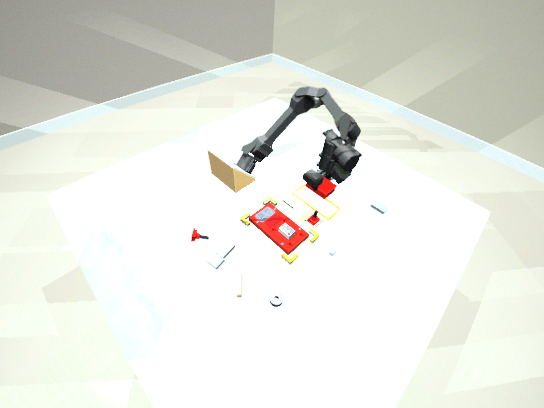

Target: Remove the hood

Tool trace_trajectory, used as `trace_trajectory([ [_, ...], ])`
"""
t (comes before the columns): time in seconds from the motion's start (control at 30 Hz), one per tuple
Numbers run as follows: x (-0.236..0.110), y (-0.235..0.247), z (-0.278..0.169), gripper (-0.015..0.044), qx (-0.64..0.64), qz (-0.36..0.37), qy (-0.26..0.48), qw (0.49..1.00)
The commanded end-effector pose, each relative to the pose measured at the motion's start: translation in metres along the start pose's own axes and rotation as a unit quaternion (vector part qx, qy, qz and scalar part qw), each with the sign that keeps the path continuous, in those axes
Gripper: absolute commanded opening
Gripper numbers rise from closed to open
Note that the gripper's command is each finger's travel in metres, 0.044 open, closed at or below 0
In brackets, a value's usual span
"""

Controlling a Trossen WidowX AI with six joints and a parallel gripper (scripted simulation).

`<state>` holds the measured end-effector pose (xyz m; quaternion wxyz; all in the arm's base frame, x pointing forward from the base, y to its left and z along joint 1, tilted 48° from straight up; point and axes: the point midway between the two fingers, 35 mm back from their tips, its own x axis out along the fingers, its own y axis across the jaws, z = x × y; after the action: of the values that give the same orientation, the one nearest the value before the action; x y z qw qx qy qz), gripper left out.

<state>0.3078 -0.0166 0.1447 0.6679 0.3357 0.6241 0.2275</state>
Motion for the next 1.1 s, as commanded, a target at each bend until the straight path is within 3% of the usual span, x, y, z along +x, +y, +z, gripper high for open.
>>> trace_trajectory([
  [0.0, 0.004, 0.0, 0.0, 0.0, 0.001, 0.002, 0.0, 1.0],
  [1.07, 0.025, 0.001, 0.0, 0.0, 0.001, 0.002, 0.0, 1.0],
])
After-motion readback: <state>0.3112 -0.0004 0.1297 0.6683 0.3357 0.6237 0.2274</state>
